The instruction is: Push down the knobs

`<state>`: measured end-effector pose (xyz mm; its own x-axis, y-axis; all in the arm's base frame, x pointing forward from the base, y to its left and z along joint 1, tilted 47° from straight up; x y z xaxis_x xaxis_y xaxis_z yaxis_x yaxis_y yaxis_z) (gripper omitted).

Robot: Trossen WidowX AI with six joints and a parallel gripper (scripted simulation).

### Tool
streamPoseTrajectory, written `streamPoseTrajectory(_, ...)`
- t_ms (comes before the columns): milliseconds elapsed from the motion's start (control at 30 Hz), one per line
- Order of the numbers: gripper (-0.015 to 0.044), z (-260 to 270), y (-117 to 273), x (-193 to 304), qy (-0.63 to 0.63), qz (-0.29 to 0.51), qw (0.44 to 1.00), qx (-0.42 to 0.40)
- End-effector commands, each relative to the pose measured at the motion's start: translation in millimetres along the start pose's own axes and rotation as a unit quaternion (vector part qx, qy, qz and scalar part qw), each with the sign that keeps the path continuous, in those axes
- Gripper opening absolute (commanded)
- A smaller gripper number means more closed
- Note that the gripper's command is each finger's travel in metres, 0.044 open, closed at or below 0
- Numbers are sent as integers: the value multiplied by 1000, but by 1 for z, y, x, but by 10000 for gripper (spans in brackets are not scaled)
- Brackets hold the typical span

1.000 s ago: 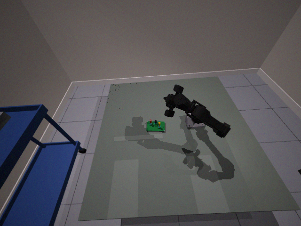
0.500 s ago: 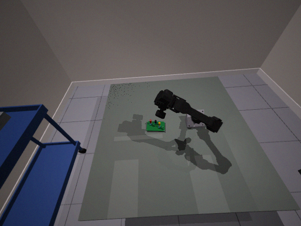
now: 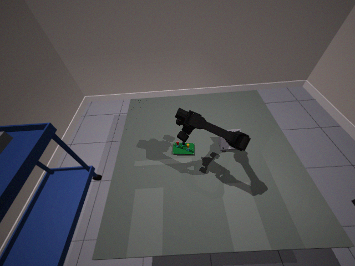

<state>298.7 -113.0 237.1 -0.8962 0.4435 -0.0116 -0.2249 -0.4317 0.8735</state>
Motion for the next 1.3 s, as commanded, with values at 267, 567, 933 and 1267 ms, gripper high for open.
streamPoseTrajectory(267,0,-8,-64,-3,-132,143,979,-59)
streamPoseTrajectory(567,0,-11,-88,-1,-189,198,959,-74)
streamPoseTrajectory(933,0,-7,-107,6,-189,198,959,-75)
streamPoseTrajectory(1267,0,-4,-119,11,-189,198,959,-75)
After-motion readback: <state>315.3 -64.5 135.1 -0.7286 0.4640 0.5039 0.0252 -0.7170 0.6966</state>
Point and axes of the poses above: the point midway between the two fingers, 35 mm back from their tips, its own y axis back along the fingers, its own z axis across the jaws, x = y × z, the point moved 10 cm from there along y, back along the fingers, and after that the axes turned 9 degrees about y, right-handed, at the moved point
